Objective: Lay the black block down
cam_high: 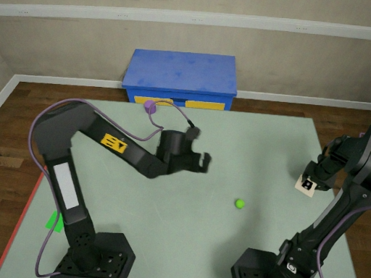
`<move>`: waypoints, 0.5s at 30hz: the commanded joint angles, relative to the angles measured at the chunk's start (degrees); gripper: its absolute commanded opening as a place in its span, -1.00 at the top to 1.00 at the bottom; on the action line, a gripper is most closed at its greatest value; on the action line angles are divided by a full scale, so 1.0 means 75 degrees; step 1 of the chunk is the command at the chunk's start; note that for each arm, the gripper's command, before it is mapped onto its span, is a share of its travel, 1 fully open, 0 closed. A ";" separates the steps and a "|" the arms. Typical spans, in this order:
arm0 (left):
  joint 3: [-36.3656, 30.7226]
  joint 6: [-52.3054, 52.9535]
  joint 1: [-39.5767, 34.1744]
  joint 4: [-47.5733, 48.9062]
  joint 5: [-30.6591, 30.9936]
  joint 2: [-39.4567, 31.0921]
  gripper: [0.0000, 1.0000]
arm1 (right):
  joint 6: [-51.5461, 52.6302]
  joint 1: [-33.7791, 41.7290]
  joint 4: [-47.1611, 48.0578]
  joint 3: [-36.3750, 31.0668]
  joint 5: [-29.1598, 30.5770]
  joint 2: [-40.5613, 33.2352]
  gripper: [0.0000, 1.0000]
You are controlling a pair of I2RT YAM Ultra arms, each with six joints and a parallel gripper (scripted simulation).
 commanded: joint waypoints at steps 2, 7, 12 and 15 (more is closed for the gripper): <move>0.0367 0.1137 -0.0417 0.1168 0.0337 0.0555 -1.00 | -0.0054 -0.0074 -0.0021 0.0311 -0.0043 -0.0088 -0.11; 0.0492 0.2174 -0.1518 0.2206 0.0559 0.1529 -1.00 | -0.0054 -0.0074 -0.0021 0.0311 -0.0043 -0.0088 -0.11; 0.0824 0.3196 -0.2414 0.3183 0.0741 0.2538 -1.00 | -0.0054 -0.0074 -0.0021 0.0311 -0.0043 -0.0088 -0.11; 0.1014 0.3617 -0.2837 0.3621 0.0847 0.3087 -1.00 | -0.0016 -0.0027 0.0001 0.0233 -0.0010 -0.0081 -0.11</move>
